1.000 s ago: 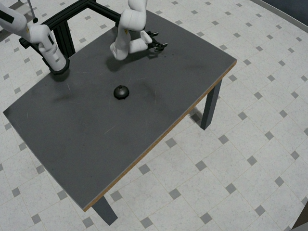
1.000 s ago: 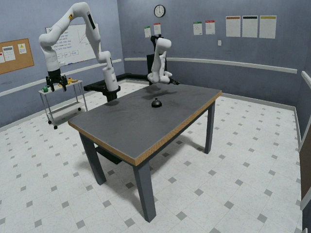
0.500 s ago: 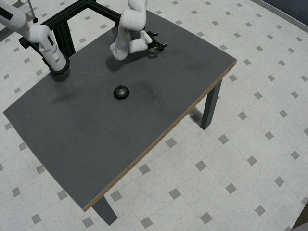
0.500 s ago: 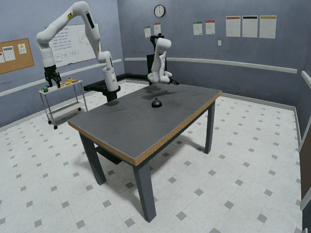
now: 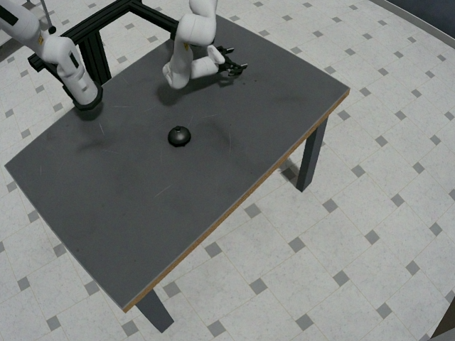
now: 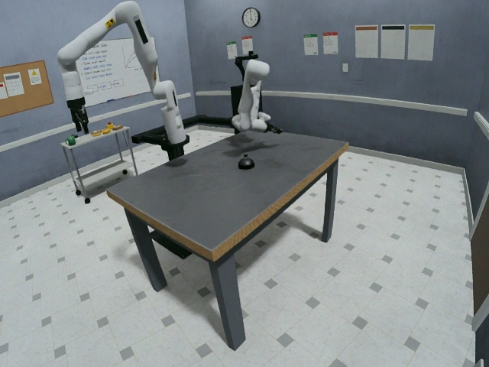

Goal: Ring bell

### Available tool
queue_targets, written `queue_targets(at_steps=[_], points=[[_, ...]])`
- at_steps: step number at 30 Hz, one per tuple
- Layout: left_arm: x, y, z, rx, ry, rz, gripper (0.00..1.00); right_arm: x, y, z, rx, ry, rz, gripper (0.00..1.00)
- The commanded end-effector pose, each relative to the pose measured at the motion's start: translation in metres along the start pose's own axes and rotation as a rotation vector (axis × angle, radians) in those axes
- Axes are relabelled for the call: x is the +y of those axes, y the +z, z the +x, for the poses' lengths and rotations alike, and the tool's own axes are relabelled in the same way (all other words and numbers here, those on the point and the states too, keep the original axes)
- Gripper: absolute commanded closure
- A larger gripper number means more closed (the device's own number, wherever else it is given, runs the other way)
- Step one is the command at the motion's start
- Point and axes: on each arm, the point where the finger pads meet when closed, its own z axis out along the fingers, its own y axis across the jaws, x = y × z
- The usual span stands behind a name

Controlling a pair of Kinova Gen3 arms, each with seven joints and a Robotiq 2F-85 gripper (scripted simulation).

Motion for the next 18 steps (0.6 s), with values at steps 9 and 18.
queue_targets(at_steps=[9, 18], points=[[0.0, 0.0, 0.0, -0.001, -0.001, 0.0, 0.002, -0.004, -0.002, 0.0, -0.006, 0.022, -0.004, 0.002], [0.006, -0.018, -0.001, -0.059, -0.065, 0.034, 0.002, -0.004, -0.002, 0.0, -0.006, 0.022, -0.004, 0.002]])
